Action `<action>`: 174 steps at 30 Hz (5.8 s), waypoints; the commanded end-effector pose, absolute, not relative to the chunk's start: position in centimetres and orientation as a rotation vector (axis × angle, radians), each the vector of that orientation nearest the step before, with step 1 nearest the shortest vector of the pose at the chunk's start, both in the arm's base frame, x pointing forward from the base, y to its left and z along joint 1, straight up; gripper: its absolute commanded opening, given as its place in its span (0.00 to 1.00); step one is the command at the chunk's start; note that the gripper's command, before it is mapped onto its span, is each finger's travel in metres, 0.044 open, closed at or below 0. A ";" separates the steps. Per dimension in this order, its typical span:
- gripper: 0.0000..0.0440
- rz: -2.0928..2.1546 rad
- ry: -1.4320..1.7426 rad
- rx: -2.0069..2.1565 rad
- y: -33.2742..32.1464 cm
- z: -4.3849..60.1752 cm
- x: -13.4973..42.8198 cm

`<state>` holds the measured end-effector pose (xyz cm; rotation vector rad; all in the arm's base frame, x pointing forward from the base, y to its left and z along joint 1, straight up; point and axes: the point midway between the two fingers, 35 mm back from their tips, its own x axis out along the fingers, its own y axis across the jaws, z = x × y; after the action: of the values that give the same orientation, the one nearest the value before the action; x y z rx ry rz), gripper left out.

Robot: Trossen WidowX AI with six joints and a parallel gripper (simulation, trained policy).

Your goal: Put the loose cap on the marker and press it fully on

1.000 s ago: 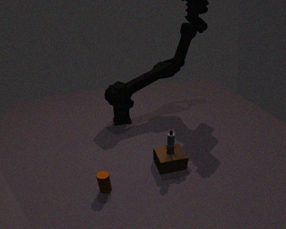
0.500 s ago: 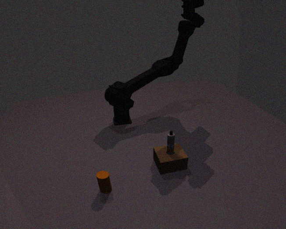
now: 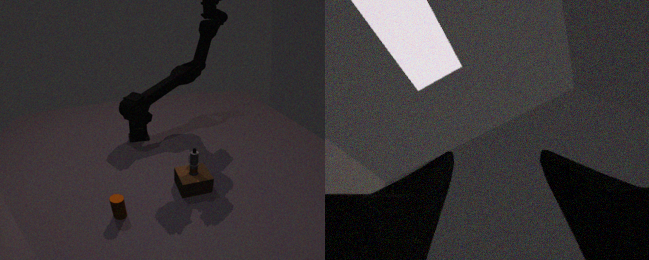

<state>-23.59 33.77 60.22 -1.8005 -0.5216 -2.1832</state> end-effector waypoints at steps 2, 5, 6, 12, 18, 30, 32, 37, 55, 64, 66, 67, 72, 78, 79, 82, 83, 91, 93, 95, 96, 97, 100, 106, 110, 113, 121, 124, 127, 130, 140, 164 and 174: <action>0.74 -2.112 -0.477 -1.824 32.1 61.2 -22.7; 0.74 -2.078 -0.452 -1.834 31.3 61.5 -22.3; 0.74 -2.066 -0.445 -1.837 31.0 61.6 -22.1; 0.73 -1.998 -0.399 -1.854 29.4 62.2 -21.3; 0.73 -1.931 -0.355 -1.867 27.8 62.7 -20.4; 0.73 -1.808 -0.279 -1.884 24.9 63.4 -18.7; 0.73 -1.789 -0.268 -1.887 24.4 63.5 -18.4; 0.73 -1.742 -0.240 -1.891 23.3 63.7 -17.7; 0.72 -1.573 -0.148 -1.897 19.3 64.2 -15.1; 0.72 -1.487 -0.104 -1.895 17.3 64.2 -13.8; 0.72 -1.467 -0.095 -1.895 16.9 64.2 -13.4; 0.72 -1.458 -0.090 -1.894 16.7 64.2 -13.3; 0.72 -1.409 -0.067 -1.891 15.6 64.2 -12.5; 0.72 -1.351 -0.040 -1.886 14.3 64.1 -11.5; 0.72 -1.341 -0.035 -1.886 14.1 64.1 -11.3; 0.72 -1.312 -0.022 -1.883 13.5 64.0 -10.8; 0.72 -1.302 -0.018 -1.882 13.2 64.0 -10.6; 0.72 -1.223 0.017 -1.872 11.6 63.7 -9.3; 0.72 -1.203 0.026 -1.869 11.1 63.6 -8.9; 0.72 -1.182 0.035 -1.866 10.7 63.6 -8.5; 0.72 -1.172 0.039 -1.864 10.5 63.5 -8.4; 0.72 -1.162 0.043 -1.863 10.3 63.5 -8.2; 0.72 -1.132 0.056 -1.858 9.7 63.3 -7.6; 0.72 -1.070 0.082 -1.847 8.5 63.0 -6.5; 0.72 -1.029 0.098 -1.840 7.6 62.7 -5.7; 0.72 -0.997 0.111 -1.833 7.1 62.5 -5.1; 0.72 -0.913 0.145 -1.815 5.5 61.9 -3.5; 0.72 -0.880 0.157 -1.808 4.9 61.6 -2.9; 0.72 -0.848 0.170 -1.800 4.4 61.3 -2.3; 0.72 -0.815 0.183 -1.792 3.8 61.0 -1.6; 0.72 -0.702 0.227 -1.762 2.0 59.9 0.6; 0.73 -0.419 0.338 -1.677 -1.9 56.5 6.4; 0.73 -0.296 0.388 -1.636 -3.3 54.7 8.9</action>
<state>7.75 -2.71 55.50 -1.6571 0.3699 -0.3491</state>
